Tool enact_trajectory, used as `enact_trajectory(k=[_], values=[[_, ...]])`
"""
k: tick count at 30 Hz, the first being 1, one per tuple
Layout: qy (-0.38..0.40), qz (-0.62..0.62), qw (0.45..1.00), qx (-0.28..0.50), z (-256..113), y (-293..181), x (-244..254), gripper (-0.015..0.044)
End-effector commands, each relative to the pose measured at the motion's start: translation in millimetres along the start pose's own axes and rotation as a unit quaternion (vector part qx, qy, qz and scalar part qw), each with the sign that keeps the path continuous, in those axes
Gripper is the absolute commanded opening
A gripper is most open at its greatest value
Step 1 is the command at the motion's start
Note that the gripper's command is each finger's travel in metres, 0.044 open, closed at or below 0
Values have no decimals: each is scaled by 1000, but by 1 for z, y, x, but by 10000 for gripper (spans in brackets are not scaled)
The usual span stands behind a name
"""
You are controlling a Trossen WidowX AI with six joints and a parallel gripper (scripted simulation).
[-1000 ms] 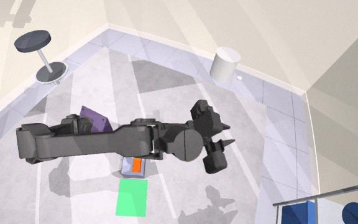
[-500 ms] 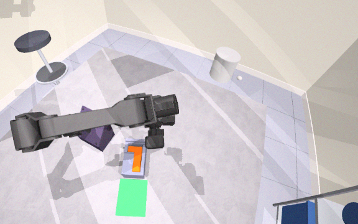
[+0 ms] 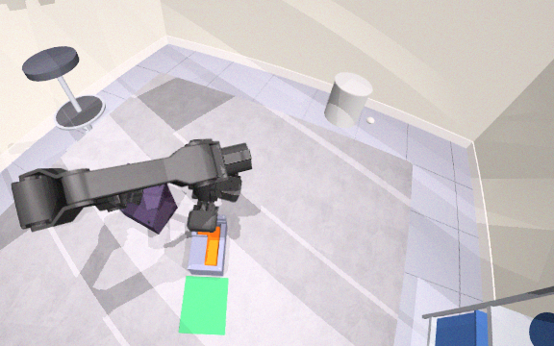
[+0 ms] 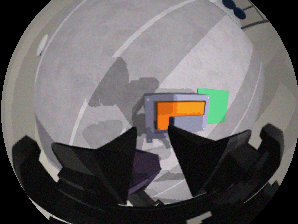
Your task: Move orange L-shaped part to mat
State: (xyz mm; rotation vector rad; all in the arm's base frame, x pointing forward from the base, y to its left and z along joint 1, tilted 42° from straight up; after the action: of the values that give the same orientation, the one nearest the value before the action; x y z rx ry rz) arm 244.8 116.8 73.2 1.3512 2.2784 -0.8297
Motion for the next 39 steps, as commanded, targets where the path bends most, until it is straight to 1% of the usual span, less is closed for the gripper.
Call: enact_trajectory(k=[1,3,5,12,33,39], values=[[-4,-4,1000,10,31,-2,-1,180],[-5,-3,1000,10,58,-4,-1,180],[-5,-3,1000,11,69,-6,-1,180],[-5,-3,1000,11,70,-6,-1,180],[-6,-3,1000,11,104,-7,-2,180],[-6,-3,1000,11,105,-7,-2,180]])
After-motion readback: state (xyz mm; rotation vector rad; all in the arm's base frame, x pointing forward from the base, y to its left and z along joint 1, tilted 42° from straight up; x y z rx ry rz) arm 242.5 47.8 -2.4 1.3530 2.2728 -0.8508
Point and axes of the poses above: the point midway between the two fingers, 35 mm back from their tips, its own z axis out along the fingers, its own x axis across the jaws, y = z × x, the point moved 7 cm from there along -z, back along the fingers, and after that the axes turned 7 degrees about -z, right-handed, at the moved point
